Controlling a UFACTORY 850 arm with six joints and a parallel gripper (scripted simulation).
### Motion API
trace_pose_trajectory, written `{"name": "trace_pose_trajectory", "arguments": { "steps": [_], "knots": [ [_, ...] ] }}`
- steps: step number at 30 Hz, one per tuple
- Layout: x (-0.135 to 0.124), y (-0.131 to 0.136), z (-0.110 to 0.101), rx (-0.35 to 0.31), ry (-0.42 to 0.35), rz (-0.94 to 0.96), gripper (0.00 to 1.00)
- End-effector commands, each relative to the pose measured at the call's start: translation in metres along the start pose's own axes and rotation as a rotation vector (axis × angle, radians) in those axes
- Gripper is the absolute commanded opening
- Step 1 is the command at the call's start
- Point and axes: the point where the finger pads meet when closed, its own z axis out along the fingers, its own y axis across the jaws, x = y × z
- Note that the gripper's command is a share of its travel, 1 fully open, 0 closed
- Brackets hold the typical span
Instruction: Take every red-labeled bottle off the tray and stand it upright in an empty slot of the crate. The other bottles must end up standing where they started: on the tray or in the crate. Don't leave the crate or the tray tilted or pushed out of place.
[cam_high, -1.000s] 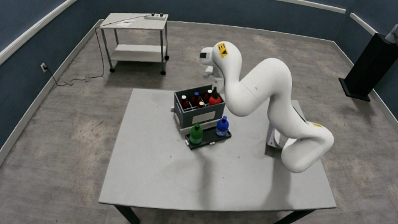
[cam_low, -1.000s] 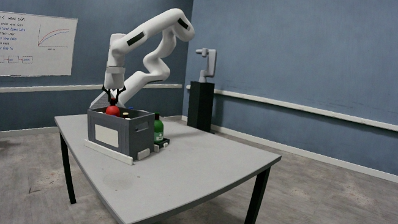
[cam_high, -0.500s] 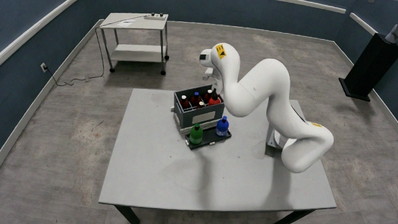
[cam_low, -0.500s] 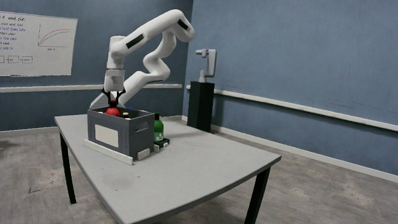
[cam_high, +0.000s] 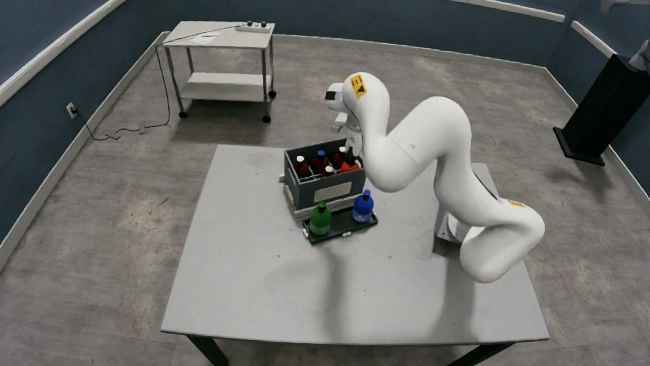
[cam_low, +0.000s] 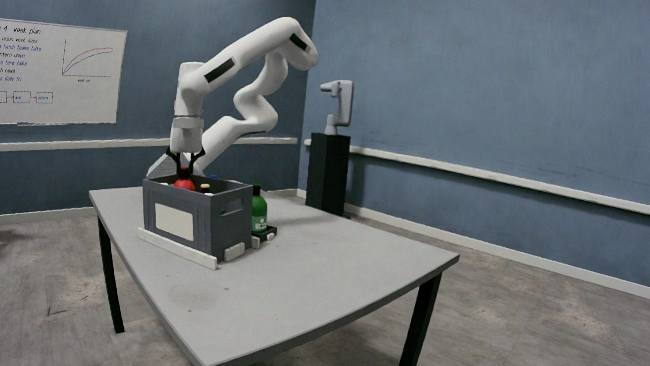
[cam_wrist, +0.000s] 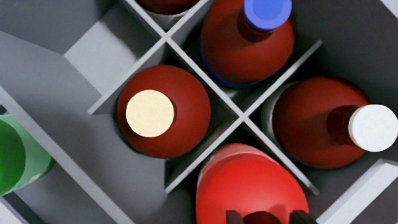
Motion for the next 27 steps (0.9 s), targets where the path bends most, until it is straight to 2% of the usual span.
{"name": "trace_pose_trajectory", "arguments": {
  "steps": [1, 27],
  "knots": [
    [0.0009, 0.0002, 0.0026, -0.001, 0.002, -0.001, 0.0],
    [0.0009, 0.0002, 0.012, -0.001, 0.002, -0.001, 0.0]
  ]
}}
